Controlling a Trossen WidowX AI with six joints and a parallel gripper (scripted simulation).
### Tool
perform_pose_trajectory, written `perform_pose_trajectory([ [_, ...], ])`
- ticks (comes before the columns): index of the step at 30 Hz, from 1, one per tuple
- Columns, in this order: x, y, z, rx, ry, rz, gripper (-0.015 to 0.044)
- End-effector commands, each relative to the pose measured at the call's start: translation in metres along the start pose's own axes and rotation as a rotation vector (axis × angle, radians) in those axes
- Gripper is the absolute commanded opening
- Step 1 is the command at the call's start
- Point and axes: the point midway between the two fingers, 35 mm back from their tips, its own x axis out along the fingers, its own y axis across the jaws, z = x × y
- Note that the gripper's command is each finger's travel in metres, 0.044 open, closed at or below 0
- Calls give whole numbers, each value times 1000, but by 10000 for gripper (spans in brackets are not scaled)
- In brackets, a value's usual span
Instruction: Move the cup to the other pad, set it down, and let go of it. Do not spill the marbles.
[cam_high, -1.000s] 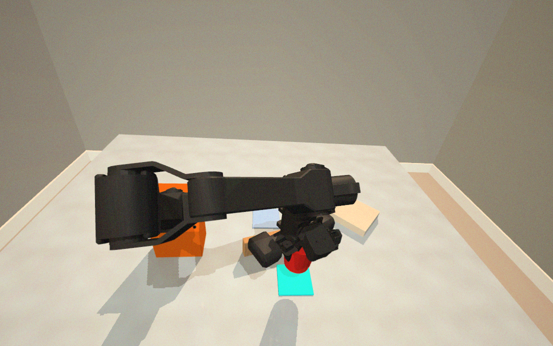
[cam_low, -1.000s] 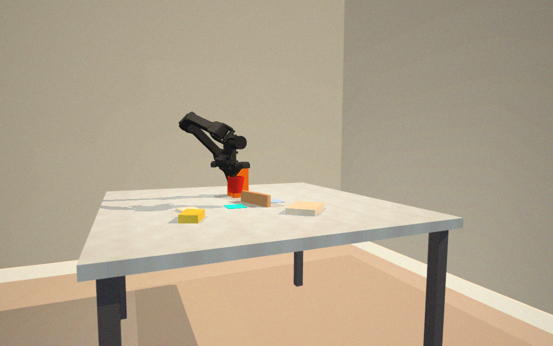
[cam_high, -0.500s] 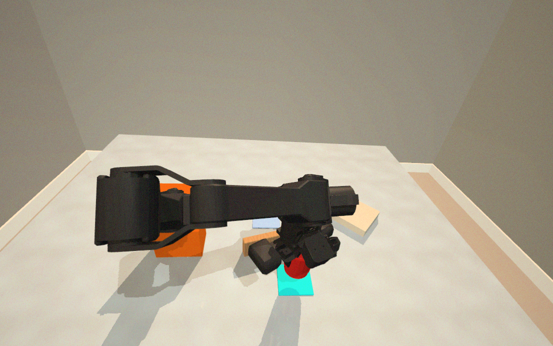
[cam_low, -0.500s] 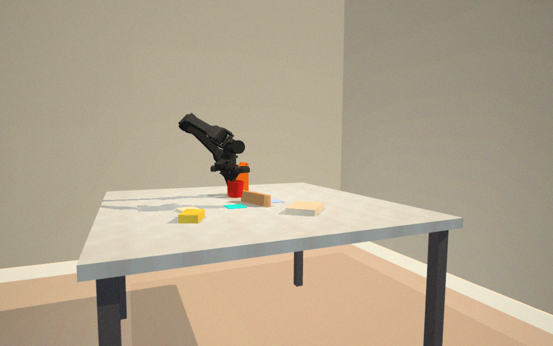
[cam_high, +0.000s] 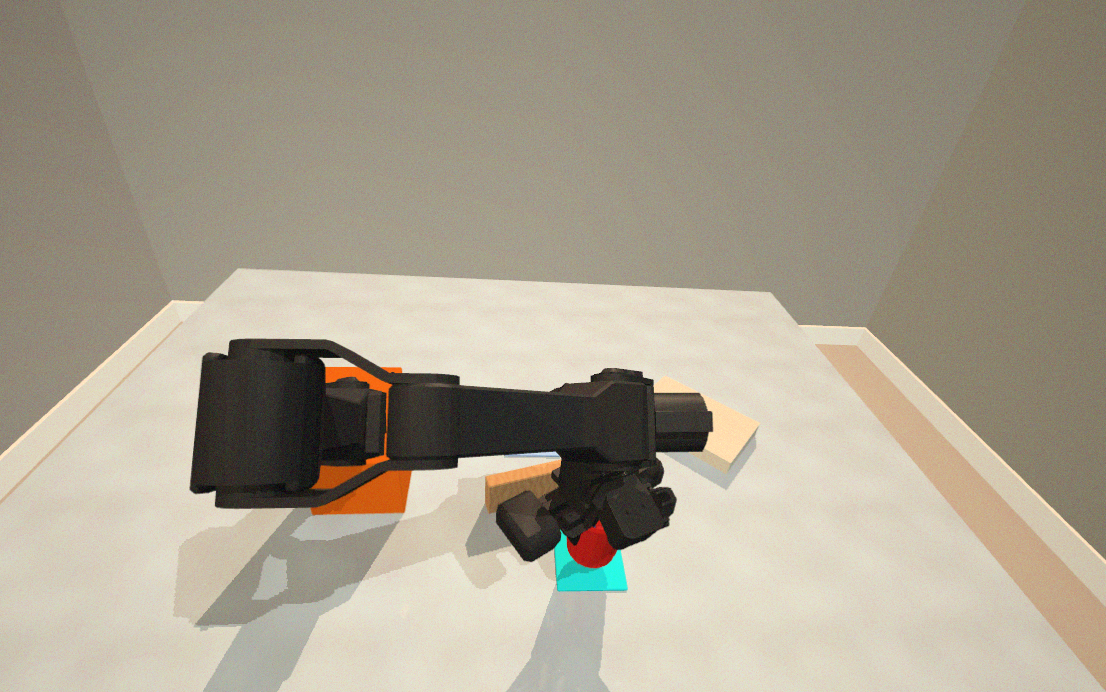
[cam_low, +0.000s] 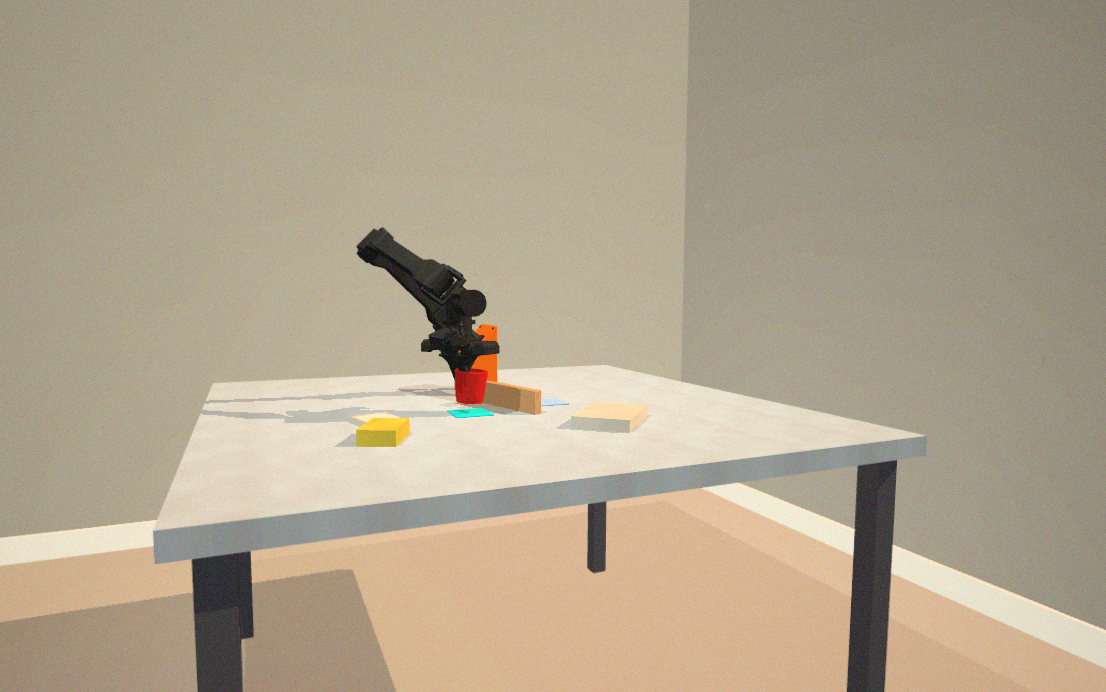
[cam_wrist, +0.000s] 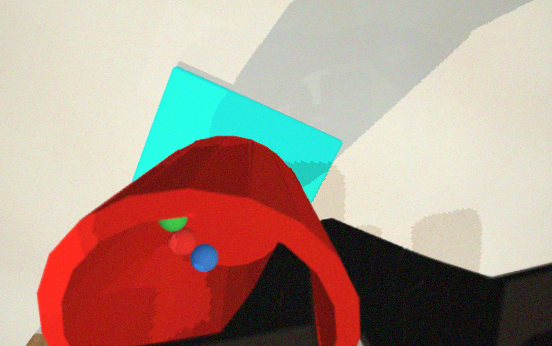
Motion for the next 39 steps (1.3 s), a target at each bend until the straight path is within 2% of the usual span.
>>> perform_pose_trajectory([
  [1,6,-1,-3,-16,-1,-8,0],
  [12,19,-3,-3,-16,-3,-9,0],
  [26,17,-2,0,0,-2,-3,0],
  [31,17,-2,0,0,-2,-3,128],
  [39,14,-2,0,-1,-1,-3,128],
])
